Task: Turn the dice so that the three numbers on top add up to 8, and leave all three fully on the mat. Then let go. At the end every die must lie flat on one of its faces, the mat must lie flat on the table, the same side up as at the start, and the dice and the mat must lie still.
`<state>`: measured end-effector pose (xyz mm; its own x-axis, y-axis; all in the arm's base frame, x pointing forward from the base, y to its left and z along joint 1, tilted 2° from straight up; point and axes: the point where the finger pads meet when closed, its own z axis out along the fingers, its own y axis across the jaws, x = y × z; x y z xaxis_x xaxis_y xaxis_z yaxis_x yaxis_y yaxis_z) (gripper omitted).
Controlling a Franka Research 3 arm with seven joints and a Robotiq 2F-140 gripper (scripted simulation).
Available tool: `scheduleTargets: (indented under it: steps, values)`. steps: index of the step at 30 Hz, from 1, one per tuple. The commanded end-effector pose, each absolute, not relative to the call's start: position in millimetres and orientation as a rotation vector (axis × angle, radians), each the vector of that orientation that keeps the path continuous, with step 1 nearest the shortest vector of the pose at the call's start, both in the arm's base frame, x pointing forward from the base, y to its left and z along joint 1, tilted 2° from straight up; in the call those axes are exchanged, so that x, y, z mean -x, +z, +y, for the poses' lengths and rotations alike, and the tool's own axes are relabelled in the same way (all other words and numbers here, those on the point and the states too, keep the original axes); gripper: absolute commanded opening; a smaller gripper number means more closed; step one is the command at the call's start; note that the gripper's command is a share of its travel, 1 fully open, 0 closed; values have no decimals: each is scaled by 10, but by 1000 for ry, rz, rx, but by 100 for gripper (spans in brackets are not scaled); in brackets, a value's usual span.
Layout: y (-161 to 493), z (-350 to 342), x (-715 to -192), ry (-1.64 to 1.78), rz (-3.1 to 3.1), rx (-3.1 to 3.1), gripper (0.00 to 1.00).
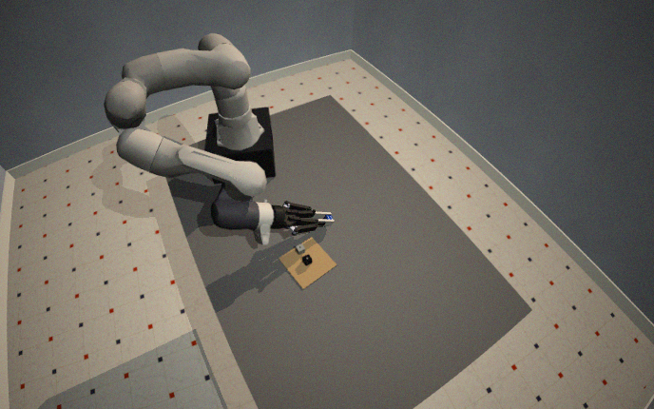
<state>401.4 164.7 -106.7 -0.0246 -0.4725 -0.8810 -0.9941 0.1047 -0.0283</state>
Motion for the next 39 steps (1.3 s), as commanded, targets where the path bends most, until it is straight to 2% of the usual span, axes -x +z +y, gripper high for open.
scheduleTargets:
  steps: [1,39]
  values:
    - [-1080,1644,-4018,845,1606,1477,13]
    - [-1201,1643,-4022,845,1606,1477,13]
